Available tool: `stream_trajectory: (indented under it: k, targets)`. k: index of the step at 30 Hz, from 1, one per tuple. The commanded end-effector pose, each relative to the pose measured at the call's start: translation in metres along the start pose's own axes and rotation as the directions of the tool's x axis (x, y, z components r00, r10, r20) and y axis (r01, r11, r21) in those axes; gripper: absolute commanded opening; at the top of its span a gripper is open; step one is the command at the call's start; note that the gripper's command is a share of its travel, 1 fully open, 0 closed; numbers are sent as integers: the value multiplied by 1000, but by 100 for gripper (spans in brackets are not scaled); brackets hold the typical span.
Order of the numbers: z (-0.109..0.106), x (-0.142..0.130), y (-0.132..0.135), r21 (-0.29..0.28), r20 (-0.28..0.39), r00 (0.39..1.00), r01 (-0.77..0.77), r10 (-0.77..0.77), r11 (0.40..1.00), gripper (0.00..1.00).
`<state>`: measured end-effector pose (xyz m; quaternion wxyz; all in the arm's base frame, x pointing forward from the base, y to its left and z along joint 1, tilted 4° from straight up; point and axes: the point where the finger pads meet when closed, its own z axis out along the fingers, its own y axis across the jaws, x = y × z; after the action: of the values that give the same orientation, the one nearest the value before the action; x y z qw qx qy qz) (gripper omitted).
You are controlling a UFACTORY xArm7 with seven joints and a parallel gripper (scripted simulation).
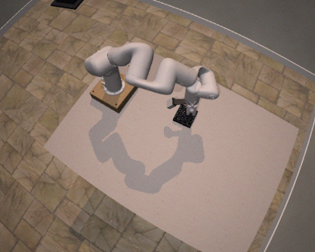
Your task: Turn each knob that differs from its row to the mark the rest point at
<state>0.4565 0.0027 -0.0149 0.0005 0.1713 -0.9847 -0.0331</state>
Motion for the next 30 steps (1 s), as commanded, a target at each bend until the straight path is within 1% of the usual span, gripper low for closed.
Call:
stream_trajectory:
  k: [1, 6, 8, 12, 17, 23, 25, 30]
  targets:
    - [-1, -1, 0, -2, 3, 994, 111, -111, 994, 8]
    - [-1, -1, 0, -1, 3, 970, 242, -242, 970, 8]
    - [-1, -1, 0, -1, 3, 970, 242, -242, 970, 8]
    - [-1, -1, 0, -1, 3, 939, 345, -345, 939, 8]
    - [-1, -1, 0, -1, 3, 884, 468, -468, 884, 8]
    - [-1, -1, 0, 0, 3, 801, 598, -598, 801, 8]
    - [-1, -1, 0, 0, 3, 801, 598, -598, 801, 8]
    - [-1, -1, 0, 0, 3, 724, 689, -689, 724, 8]
